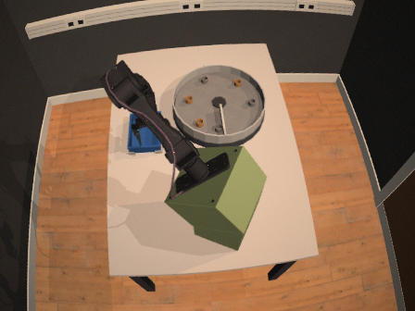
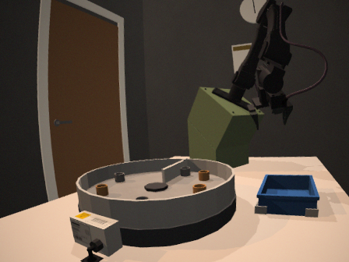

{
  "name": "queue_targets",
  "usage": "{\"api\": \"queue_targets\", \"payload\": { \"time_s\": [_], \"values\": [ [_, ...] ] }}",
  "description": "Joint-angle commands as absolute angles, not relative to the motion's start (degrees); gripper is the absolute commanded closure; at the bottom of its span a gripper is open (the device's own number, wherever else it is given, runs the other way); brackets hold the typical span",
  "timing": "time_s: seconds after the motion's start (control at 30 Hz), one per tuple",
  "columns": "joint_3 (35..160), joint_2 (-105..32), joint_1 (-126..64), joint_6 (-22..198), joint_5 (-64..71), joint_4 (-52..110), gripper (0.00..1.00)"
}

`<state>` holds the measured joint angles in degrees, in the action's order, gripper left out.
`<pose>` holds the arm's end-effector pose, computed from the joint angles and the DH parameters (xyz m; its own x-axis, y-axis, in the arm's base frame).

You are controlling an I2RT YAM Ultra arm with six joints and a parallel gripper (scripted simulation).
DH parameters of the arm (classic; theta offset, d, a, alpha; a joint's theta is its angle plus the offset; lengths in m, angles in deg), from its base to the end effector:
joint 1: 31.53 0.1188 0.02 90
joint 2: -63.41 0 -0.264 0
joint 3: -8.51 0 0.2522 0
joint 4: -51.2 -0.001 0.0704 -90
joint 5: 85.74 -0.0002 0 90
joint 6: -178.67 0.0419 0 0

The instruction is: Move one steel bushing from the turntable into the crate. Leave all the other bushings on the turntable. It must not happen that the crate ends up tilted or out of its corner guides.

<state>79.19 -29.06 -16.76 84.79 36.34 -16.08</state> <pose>0.2523 0.0906 0.1830 -0.9494 -0.3096 -0.0521 -0.2893 0.7980 0.5287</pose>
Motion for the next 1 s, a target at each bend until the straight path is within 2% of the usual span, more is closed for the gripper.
{"api": "queue_targets", "payload": {
  "time_s": [0.0,0.97],
  "values": [
    [81.16,-30.92,-20.07,91.56,37.36,-13.93,0.00],
    [86.34,-43.46,-43.50,126.42,39.36,-6.14,0.00]
  ]
}}
